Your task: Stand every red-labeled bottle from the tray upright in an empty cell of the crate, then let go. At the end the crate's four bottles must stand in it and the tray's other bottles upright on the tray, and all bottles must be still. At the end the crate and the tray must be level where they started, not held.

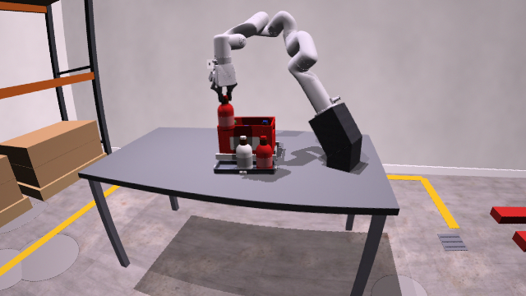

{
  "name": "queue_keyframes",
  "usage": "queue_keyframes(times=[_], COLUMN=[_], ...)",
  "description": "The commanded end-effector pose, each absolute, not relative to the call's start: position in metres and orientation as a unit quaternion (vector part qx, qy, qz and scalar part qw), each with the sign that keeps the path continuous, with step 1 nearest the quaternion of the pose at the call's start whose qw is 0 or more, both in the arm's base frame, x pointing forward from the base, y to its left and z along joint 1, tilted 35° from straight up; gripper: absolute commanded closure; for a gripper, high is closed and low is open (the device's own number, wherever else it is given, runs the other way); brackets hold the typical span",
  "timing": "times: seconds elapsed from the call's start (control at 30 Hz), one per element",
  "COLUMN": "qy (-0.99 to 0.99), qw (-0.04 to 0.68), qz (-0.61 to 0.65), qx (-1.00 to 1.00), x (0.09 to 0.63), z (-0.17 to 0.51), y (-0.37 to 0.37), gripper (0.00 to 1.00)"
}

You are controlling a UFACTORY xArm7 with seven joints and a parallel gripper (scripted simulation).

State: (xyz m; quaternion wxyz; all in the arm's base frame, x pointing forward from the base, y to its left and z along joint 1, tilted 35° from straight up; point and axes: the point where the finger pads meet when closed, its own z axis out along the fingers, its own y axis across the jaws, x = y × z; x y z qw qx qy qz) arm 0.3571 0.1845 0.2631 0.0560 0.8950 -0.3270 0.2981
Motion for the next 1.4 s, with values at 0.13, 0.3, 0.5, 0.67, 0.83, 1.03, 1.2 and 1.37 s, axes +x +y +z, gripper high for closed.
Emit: queue_keyframes(times=[0.13, 0.3, 0.5, 0.67, 0.83, 1.03, 1.2, 1.37], qy=[-0.326, -0.326, -0.326, -0.326, -0.326, -0.326, -0.326, -0.326], qw=[0.054, 0.054, 0.054, 0.054, 0.054, 0.054, 0.054, 0.054], qz=[0.299, 0.299, 0.299, 0.299, 0.299, 0.299, 0.299, 0.299], qx=[0.895, 0.895, 0.895, 0.895, 0.895, 0.895, 0.895, 0.895], x=[0.354, 0.352, 0.349, 0.346, 0.345, 0.341, 0.338, 0.336], z=[0.267, 0.268, 0.270, 0.272, 0.273, 0.276, 0.278, 0.279], y=[0.174, 0.169, 0.158, 0.148, 0.142, 0.129, 0.118, 0.111], gripper=[1.00, 1.00, 1.00, 1.00, 1.00, 1.00, 1.00, 1.00])
